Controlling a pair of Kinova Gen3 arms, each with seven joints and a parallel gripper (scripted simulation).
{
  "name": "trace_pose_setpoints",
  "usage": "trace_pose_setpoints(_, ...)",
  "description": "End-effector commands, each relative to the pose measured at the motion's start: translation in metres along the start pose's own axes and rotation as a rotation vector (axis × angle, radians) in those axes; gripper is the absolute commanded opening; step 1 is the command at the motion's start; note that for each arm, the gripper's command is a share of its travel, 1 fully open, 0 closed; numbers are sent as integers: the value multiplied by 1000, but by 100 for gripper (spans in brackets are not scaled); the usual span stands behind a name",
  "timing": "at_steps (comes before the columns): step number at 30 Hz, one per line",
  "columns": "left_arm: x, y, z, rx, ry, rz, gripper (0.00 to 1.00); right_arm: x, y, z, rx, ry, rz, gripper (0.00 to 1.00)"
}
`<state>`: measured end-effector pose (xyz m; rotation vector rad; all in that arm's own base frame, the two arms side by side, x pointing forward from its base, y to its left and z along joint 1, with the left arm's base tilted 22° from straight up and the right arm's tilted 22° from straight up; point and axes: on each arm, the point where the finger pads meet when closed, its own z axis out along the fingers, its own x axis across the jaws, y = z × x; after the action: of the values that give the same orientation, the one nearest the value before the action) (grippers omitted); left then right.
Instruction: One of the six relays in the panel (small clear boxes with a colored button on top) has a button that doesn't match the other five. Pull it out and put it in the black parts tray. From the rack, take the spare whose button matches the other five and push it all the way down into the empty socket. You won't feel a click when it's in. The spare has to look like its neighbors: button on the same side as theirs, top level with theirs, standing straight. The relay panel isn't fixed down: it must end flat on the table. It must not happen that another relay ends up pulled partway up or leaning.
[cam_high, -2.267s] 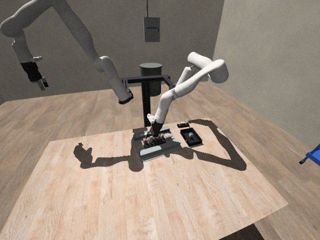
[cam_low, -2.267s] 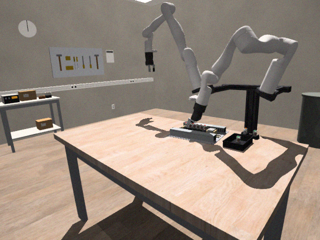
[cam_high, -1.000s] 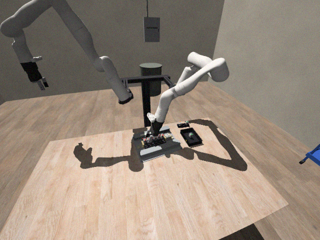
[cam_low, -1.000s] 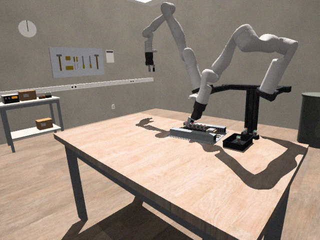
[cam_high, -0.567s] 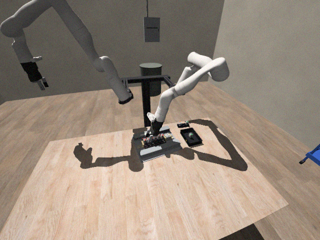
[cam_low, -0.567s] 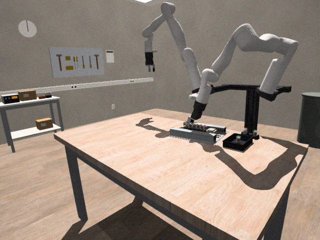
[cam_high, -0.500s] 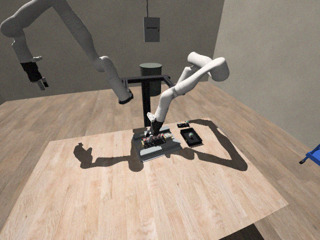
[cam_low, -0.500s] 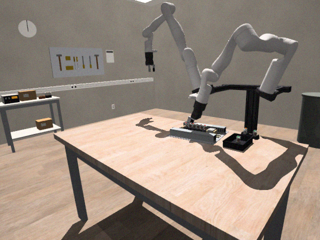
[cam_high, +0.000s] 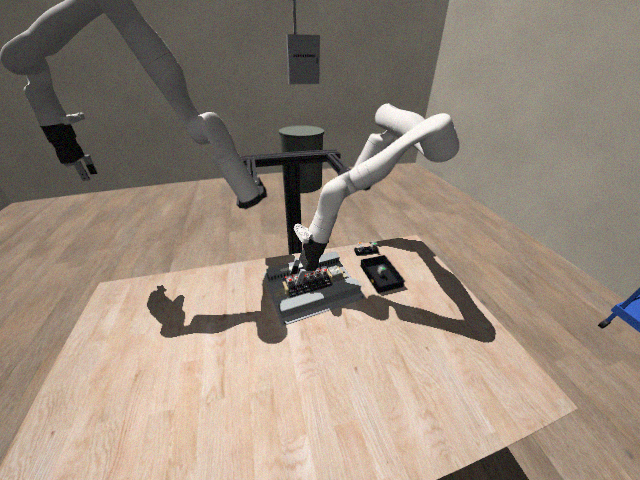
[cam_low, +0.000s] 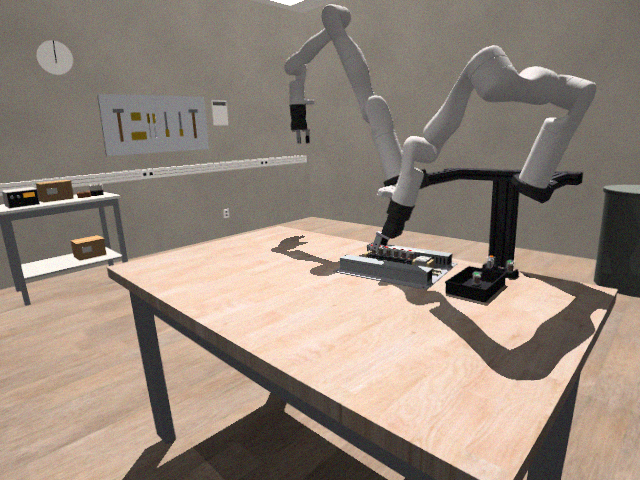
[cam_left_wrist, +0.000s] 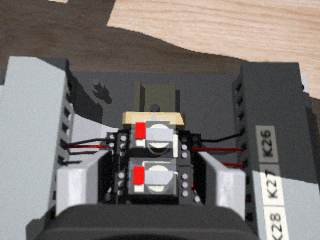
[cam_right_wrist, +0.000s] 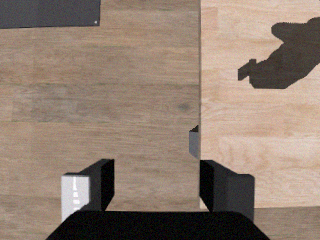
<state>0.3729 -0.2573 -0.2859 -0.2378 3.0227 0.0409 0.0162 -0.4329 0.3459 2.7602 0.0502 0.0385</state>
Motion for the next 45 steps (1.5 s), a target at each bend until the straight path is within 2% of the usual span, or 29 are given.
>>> trace_pose_setpoints(1,-1,-1,-2,1,-1,1,100,0,0,0,-1,0,0,100)
trace_pose_setpoints(45,0,-5,-11,1,-1,1,100,0,0,0,-1,0,0,100)
